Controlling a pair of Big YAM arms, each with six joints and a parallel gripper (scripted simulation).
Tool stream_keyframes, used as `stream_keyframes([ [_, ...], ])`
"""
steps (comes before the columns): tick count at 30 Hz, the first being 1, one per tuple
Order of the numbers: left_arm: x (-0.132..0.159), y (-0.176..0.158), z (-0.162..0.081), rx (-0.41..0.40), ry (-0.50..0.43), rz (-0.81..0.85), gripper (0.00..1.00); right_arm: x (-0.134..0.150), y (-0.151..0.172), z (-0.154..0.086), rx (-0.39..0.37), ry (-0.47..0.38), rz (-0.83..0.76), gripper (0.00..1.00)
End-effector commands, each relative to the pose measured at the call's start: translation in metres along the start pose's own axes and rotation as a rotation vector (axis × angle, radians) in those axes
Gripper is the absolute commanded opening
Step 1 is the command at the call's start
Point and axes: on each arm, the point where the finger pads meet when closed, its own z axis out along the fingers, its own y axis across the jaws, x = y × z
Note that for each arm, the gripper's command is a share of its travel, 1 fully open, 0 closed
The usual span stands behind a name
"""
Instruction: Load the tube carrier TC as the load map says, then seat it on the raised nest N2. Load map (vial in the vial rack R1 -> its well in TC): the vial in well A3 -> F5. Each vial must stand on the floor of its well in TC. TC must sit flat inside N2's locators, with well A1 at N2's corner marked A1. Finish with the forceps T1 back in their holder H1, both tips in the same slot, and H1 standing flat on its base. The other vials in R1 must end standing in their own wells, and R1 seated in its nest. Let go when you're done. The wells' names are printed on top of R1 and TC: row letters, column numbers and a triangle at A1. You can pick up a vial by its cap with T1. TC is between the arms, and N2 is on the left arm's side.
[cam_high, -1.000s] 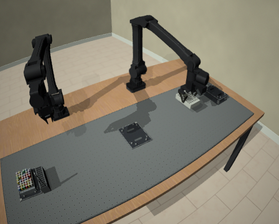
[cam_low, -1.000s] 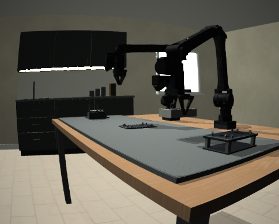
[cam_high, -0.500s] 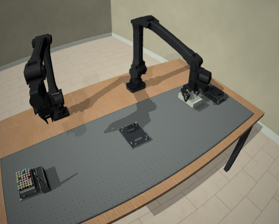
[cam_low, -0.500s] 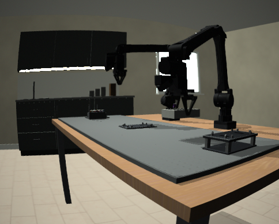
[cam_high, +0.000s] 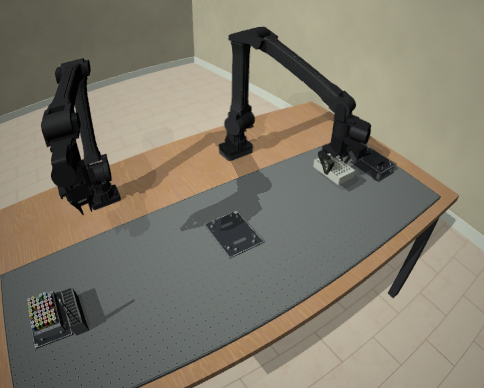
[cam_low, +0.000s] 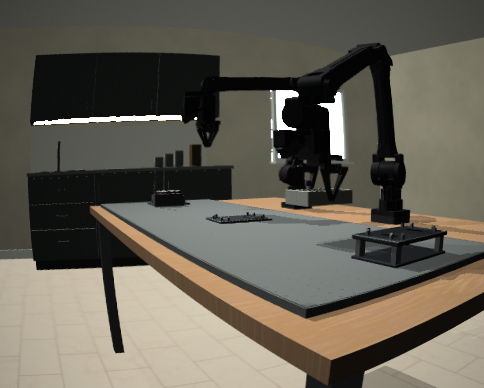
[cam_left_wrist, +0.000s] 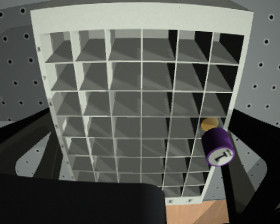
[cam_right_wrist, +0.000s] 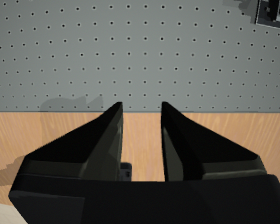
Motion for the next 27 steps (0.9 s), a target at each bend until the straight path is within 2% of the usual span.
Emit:
stream_keyframes([
  [1,-0.019,0.019,-0.023,-0.017,-0.046,0.005,0.00,0.001,0.000,0.008,-0.009,0.027,0.013,0.24],
  [8,-0.018,0.028,-0.018,-0.014,-0.036,0.005,0.00,0.001,0.000,0.008,-0.009,0.027,0.013,0.24],
  [9,-0.019,0.030,-0.033,-0.026,-0.066,0.005,0.00,0.001,0.000,0.008,-0.009,0.027,0.013,0.24],
  [13,-0.018,0.036,-0.018,-0.014,-0.035,0.005,0.00,0.001,0.000,0.008,-0.009,0.027,0.013,0.24],
  [19,-0.018,0.047,-0.023,-0.019,-0.045,0.005,0.00,0.001,0.000,0.008,-0.009,0.027,0.013,0.24],
  [25,-0.018,0.054,-0.018,-0.015,-0.035,0.005,0.00,0.001,0.000,0.008,-0.009,0.027,0.013,0.24],
  [26,-0.018,0.056,-0.029,-0.026,-0.057,0.005,0.00,0.001,0.000,0.008,-0.009,0.027,0.013,0.24],
  [27,-0.018,0.057,-0.026,-0.023,-0.051,0.005,0.00,0.001,0.000,0.008,-0.009,0.027,0.013,0.24],
])
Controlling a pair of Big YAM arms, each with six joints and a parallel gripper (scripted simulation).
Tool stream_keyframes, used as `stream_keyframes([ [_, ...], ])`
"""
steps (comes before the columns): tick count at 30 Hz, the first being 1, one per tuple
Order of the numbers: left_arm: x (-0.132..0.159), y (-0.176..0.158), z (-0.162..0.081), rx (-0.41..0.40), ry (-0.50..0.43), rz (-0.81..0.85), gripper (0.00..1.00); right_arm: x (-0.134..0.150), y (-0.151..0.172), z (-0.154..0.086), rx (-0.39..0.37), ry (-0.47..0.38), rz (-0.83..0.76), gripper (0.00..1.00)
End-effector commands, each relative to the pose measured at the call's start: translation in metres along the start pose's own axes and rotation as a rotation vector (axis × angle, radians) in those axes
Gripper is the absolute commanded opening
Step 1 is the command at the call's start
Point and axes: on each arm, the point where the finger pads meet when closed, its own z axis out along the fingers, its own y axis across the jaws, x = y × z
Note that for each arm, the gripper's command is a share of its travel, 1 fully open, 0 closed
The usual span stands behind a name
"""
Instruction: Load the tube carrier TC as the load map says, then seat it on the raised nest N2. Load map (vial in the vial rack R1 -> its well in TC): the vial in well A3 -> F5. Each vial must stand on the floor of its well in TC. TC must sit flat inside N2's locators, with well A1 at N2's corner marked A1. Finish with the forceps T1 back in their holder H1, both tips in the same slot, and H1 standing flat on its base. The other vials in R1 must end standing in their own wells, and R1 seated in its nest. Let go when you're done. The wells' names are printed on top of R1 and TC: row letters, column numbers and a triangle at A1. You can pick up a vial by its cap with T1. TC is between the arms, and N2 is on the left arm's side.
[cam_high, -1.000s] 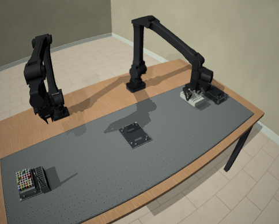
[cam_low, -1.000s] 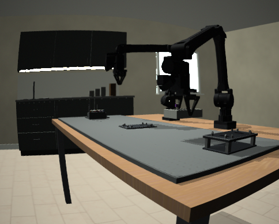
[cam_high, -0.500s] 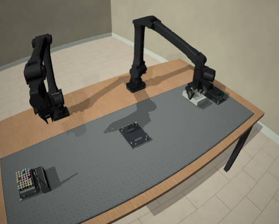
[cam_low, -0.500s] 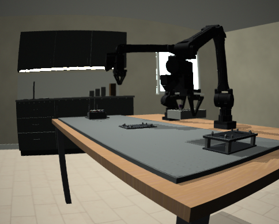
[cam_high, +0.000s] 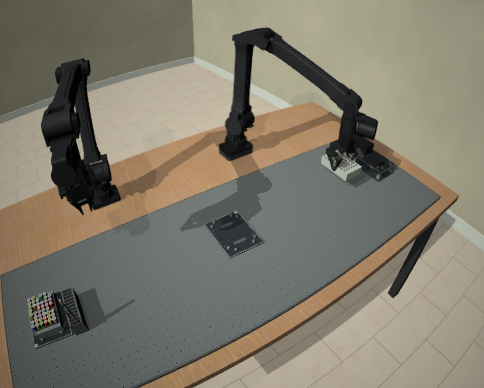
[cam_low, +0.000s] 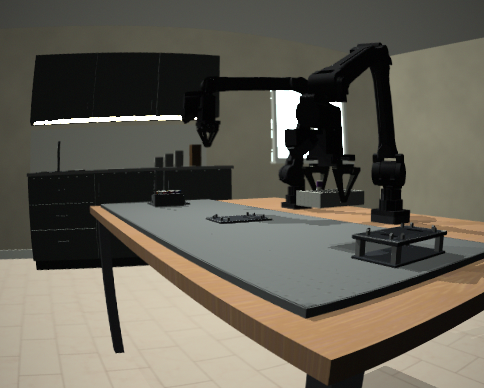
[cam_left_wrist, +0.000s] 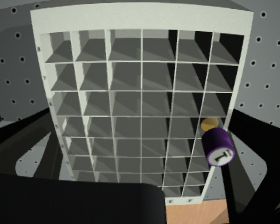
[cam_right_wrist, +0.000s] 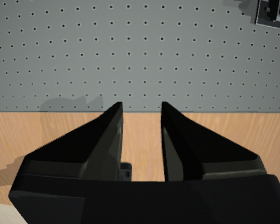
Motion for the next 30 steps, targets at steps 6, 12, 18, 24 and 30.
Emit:
stream_keyframes([
  [6,-0.018,0.027,-0.019,-0.017,-0.035,0.008,0.00,0.001,0.000,0.008,-0.009,0.027,0.013,0.24],
  [12,-0.018,0.037,-0.018,-0.017,-0.035,0.008,0.00,0.001,0.000,0.008,-0.009,0.027,0.013,0.24],
  [18,-0.018,0.044,-0.022,-0.021,-0.041,0.008,0.00,0.001,0.000,0.008,-0.009,0.027,0.013,0.24],
  [24,-0.018,0.054,-0.021,-0.021,-0.039,0.008,0.00,0.001,0.000,0.008,-0.009,0.027,0.013,0.24],
  [30,-0.017,0.065,-0.018,-0.018,-0.034,0.008,0.00,0.001,0.000,0.008,-0.009,0.027,0.013,0.24],
])
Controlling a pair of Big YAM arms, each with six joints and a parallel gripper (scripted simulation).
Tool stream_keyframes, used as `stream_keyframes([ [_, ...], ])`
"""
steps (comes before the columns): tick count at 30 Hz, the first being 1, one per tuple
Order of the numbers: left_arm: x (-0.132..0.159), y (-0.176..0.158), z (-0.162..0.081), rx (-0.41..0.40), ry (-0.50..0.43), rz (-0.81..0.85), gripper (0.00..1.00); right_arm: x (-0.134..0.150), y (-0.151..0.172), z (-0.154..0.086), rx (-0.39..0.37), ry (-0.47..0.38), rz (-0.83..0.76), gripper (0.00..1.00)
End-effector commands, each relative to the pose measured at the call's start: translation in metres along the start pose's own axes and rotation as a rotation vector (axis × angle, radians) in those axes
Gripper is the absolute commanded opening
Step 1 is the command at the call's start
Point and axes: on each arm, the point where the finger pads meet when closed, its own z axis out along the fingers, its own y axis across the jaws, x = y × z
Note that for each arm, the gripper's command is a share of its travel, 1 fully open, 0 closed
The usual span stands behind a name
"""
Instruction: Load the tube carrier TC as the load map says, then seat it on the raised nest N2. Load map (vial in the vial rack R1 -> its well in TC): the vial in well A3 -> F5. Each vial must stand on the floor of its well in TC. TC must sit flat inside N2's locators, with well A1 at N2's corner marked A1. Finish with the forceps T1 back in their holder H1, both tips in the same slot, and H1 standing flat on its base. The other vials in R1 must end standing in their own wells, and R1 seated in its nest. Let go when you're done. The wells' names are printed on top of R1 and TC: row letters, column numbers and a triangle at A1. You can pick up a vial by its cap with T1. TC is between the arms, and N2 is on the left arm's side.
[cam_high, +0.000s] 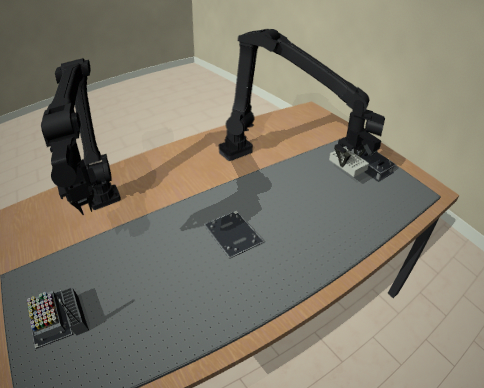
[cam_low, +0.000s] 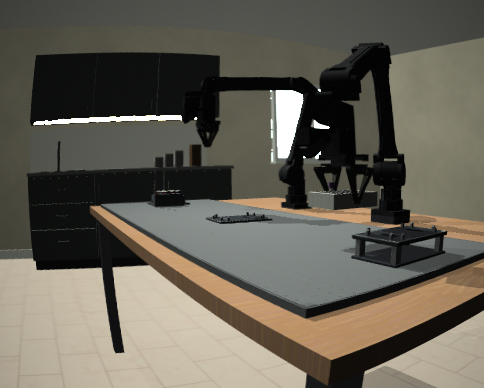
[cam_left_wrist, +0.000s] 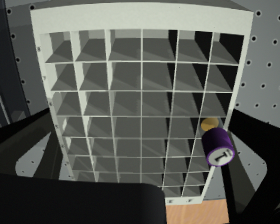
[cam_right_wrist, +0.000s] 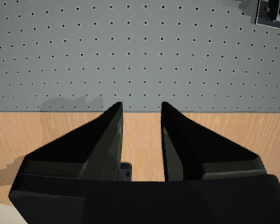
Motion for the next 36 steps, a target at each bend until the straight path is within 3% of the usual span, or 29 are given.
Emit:
stream_keyframes([
  [1,-0.017,0.020,-0.018,-0.019,-0.034,0.007,0.00,0.001,0.000,0.008,-0.009,0.027,0.013,0.24],
  [3,-0.017,0.022,-0.031,-0.033,-0.057,0.007,0.00,0.001,0.000,0.008,-0.009,0.027,0.013,0.24],
  [6,-0.017,0.027,-0.018,-0.020,-0.034,0.007,0.00,0.001,0.000,0.008,-0.009,0.027,0.013,0.24],
  [19,-0.016,0.046,-0.018,-0.020,-0.033,0.007,0.00,0.001,0.000,0.008,-0.009,0.027,0.013,0.24],
  [20,-0.016,0.048,-0.031,-0.035,-0.055,0.007,0.00,0.001,0.000,0.008,-0.009,0.027,0.013,0.24],
  [23,-0.016,0.052,-0.018,-0.021,-0.033,0.007,0.00,0.001,0.000,0.008,-0.009,0.027,0.013,0.24],
  [36,-0.016,0.071,-0.018,-0.022,-0.033,0.007,0.00,0.001,0.000,0.008,-0.009,0.027,0.013,0.24],
])
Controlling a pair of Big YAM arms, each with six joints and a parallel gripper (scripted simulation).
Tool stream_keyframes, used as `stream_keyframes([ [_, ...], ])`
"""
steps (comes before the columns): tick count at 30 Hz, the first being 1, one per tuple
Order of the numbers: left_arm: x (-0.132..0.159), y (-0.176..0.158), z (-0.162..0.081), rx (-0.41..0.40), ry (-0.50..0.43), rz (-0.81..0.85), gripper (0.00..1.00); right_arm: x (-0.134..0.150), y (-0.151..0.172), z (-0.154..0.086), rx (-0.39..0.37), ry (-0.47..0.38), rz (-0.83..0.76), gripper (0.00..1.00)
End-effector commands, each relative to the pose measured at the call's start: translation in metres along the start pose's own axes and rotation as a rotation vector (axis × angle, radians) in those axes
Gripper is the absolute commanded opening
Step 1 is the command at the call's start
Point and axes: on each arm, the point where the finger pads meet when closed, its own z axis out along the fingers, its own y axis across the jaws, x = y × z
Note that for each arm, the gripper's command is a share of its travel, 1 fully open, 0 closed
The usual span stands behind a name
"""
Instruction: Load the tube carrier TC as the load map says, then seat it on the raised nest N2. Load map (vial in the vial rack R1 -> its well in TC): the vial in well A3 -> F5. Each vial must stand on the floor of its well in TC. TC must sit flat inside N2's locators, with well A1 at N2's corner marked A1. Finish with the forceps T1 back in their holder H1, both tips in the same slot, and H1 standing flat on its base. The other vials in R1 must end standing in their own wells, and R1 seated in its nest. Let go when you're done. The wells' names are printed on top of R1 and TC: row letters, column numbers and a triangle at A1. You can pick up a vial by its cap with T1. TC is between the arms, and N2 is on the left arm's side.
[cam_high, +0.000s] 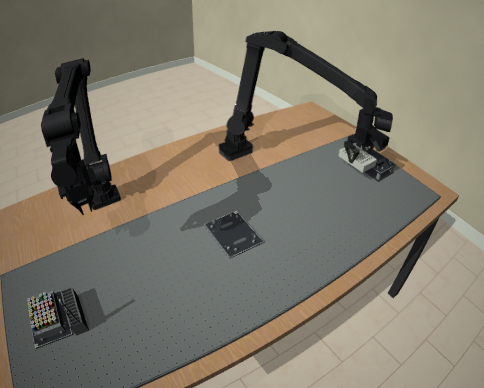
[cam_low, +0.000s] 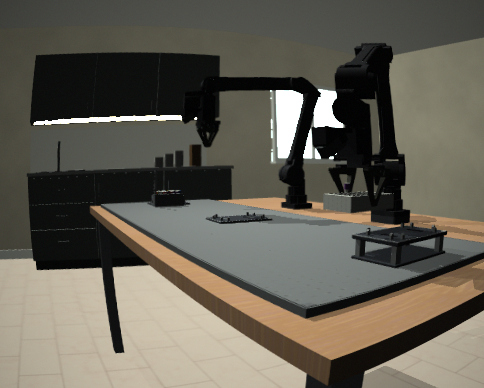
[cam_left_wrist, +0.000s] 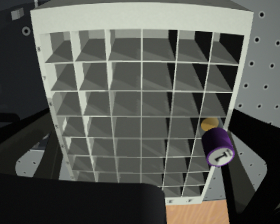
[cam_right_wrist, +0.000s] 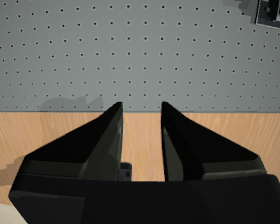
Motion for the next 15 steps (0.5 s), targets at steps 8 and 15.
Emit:
stream_keyframes([
  [8,-0.014,0.032,-0.019,-0.023,-0.032,0.007,0.00,0.001,0.000,0.008,-0.009,0.027,0.013,0.24],
  [15,-0.014,0.043,-0.019,-0.023,-0.032,0.007,0.00,0.001,0.000,0.008,-0.009,0.027,0.013,0.24],
])
